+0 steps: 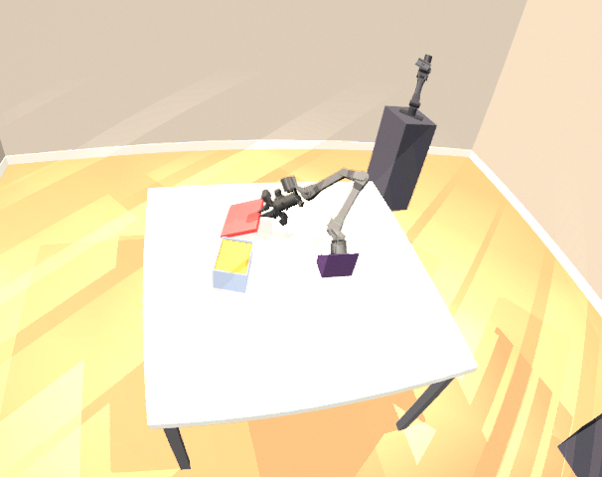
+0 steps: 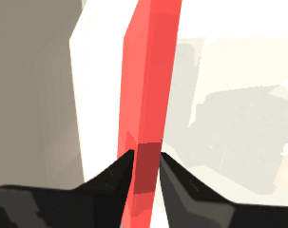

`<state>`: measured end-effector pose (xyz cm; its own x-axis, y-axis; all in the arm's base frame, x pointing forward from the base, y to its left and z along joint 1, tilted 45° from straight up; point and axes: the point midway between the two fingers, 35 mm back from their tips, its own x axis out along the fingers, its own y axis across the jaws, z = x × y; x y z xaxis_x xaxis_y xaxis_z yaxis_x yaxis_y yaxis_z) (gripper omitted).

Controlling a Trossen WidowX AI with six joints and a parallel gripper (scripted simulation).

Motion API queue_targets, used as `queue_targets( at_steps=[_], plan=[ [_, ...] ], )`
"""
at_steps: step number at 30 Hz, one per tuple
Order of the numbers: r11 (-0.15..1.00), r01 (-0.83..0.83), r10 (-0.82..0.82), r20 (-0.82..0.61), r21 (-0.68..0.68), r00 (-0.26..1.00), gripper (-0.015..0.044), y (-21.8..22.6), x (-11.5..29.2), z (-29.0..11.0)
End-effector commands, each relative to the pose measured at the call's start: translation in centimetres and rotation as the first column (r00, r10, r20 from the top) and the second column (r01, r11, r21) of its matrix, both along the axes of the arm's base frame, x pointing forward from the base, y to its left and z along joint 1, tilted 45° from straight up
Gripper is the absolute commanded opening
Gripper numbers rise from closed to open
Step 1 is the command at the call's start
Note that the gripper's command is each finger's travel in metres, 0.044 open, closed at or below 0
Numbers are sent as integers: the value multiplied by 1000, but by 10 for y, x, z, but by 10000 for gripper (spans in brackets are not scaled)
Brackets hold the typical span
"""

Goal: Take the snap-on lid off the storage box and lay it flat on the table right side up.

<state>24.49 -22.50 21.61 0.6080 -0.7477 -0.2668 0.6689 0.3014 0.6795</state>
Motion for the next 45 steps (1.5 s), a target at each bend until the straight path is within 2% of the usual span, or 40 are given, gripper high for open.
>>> queue_targets(
  at_steps=[1,19,29,31,37,45],
  plan=[
    [1000,5,-4,-20,9,1000,0,-3,-2,-10],
    [1000,5,-4,-20,8,1000,0,-13,-4,-20],
    [1000,5,-4,-20,8,1000,263,-11,-3,-11],
    [1000,5,-4,-20,8,1000,275,-11,-3,-11],
    [1000,5,-4,-20,8,1000,433,-6,-13,-17],
    [1000,5,-4,-21,8,1000,440,0,-27,-21]
  ],
)
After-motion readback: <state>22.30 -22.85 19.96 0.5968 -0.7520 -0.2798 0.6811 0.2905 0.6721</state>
